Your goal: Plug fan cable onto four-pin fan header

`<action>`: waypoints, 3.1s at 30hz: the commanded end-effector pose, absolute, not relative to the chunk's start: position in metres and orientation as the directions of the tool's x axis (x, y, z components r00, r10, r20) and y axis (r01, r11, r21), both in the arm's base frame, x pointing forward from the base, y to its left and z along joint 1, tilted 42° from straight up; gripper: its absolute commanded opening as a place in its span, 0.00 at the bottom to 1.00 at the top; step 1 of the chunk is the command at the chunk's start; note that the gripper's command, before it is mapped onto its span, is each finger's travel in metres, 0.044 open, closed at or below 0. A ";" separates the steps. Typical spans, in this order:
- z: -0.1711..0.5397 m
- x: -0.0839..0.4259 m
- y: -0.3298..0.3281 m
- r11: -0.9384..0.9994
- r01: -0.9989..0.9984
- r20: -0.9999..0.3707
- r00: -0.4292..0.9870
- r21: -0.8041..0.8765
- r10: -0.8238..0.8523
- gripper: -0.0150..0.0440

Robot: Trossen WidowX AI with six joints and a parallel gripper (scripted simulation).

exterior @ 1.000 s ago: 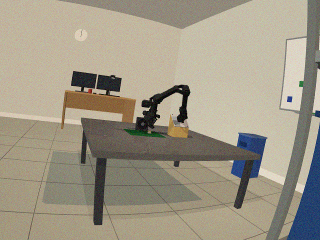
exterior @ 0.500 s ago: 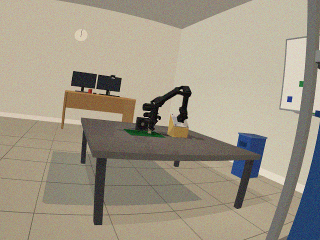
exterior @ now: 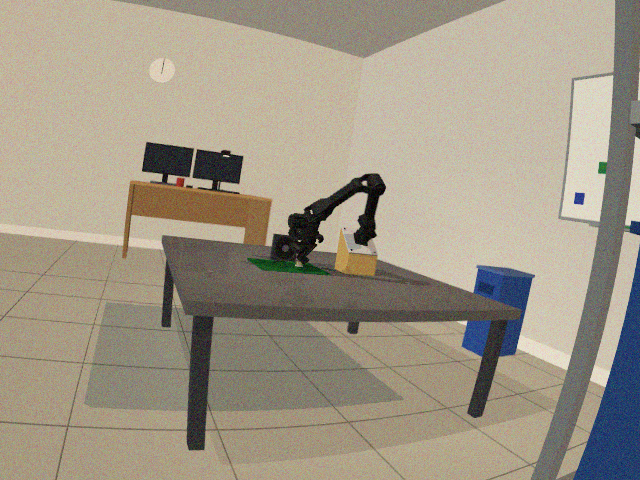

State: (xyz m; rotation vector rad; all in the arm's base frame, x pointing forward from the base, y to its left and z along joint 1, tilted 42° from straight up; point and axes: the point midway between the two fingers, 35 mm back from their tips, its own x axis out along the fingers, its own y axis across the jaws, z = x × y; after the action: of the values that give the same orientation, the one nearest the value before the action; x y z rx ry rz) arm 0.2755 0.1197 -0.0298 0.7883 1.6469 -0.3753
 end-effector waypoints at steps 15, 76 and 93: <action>-0.039 0.272 0.122 0.714 0.694 -0.995 0.044 0.099 0.095 0.25; -0.011 0.270 0.138 0.609 0.723 -0.748 0.592 0.327 -0.301 0.25; 0.005 0.266 0.145 0.584 0.673 -0.629 0.706 0.454 -0.325 0.25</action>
State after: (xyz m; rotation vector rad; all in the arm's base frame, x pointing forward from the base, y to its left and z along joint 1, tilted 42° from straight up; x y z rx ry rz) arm 0.2662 0.1447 0.0027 0.7267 0.5438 -0.6183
